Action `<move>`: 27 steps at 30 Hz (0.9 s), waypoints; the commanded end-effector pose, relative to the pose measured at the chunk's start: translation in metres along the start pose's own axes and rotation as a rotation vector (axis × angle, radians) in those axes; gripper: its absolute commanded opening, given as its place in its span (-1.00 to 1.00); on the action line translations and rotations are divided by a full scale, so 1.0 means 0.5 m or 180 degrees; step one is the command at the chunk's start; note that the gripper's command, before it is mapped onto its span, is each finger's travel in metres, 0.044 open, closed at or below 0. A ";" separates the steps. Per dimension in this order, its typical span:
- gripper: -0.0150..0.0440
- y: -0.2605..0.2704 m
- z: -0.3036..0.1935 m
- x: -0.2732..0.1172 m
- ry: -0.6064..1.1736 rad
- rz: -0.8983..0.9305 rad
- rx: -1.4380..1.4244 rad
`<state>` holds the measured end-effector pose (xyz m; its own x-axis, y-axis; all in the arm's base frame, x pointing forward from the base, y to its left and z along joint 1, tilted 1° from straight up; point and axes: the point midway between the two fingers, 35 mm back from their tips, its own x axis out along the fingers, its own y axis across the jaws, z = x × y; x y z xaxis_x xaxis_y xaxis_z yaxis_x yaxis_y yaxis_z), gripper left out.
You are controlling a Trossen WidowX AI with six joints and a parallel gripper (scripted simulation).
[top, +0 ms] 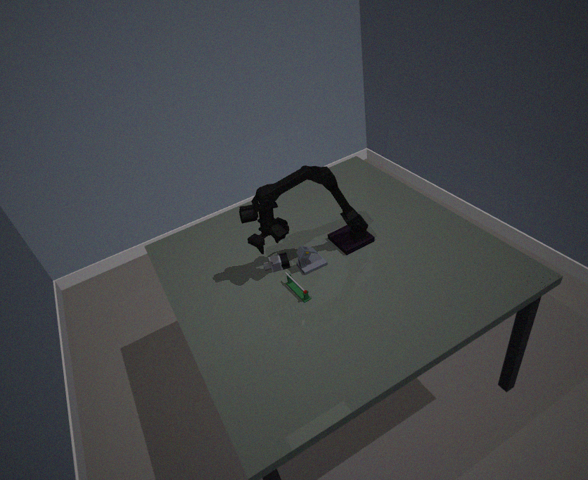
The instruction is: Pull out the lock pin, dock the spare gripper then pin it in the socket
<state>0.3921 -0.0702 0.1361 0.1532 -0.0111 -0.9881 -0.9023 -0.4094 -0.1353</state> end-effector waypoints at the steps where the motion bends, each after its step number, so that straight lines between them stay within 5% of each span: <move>1: 1.00 0.004 0.004 -0.017 0.0104 -0.0350 0.1648; 17: 1.00 0.030 0.020 -0.040 -0.0643 -0.1403 0.6250; 27: 1.00 0.032 0.022 -0.041 -0.0747 -0.1449 0.6531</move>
<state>0.3733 -0.0683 0.1492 0.5081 -0.0724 -0.8582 -0.0206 0.9952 -0.0961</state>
